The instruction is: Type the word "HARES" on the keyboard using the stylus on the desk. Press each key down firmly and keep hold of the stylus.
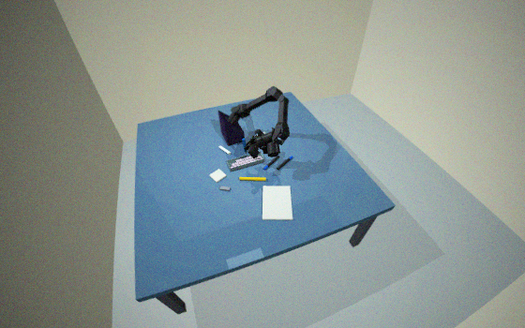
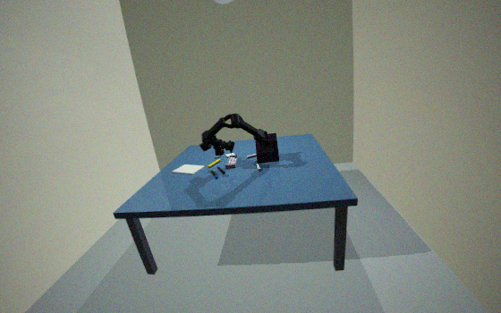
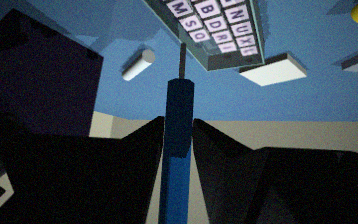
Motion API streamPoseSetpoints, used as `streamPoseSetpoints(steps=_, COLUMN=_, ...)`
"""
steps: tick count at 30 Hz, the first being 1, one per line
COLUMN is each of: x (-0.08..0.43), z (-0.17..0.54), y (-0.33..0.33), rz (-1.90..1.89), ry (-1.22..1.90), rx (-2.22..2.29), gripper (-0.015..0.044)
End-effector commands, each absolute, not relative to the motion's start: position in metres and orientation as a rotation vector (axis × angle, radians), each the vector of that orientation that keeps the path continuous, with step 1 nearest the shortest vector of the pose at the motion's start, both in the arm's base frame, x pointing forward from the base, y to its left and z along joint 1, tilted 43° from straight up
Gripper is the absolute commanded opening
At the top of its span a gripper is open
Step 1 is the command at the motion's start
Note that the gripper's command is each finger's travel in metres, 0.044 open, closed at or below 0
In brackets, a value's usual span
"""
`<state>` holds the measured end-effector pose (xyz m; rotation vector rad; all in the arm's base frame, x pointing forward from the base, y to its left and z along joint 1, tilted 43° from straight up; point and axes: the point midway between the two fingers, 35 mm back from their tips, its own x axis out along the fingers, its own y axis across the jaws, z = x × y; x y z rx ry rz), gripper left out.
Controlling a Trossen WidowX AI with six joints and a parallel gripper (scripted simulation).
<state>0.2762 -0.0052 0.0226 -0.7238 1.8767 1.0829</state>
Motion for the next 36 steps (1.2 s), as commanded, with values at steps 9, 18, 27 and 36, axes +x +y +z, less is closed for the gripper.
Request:
streamPoseSetpoints(steps=9, x=0.282, z=0.041, y=0.012, rz=1.029, ry=1.886, rx=-0.849, gripper=0.0000)
streamPoseSetpoints(steps=18, x=0.282, z=0.018, y=0.033, rz=1.030, ry=1.887, rx=-0.848, gripper=0.0000)
streamPoseSetpoints(steps=27, x=0.282, z=0.018, y=0.033, rz=1.030, ry=1.887, rx=-0.848, gripper=0.0000)
streamPoseSetpoints(steps=36, x=0.283, z=0.018, y=0.033, rz=1.030, ry=1.887, rx=-0.848, gripper=0.0026)
